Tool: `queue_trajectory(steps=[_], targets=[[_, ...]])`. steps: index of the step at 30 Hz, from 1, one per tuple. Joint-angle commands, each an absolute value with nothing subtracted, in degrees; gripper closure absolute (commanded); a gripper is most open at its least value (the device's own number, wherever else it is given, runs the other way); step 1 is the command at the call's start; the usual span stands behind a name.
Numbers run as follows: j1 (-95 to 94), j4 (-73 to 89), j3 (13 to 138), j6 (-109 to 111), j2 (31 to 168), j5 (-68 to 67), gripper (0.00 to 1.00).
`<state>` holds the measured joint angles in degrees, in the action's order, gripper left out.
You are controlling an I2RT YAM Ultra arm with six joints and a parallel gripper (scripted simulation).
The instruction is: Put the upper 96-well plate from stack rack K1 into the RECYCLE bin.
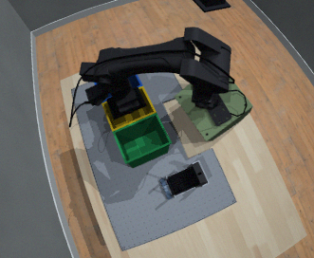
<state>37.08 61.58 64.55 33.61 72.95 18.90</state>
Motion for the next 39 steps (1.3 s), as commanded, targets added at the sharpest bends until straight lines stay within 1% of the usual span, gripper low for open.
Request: queue_trajectory(steps=[1,39], targets=[[37.2,61.5,66.4,33.5,71.0,19.5,1.00],[36.6,60.4,63.4,33.1,70.9,19.3,1.00]])
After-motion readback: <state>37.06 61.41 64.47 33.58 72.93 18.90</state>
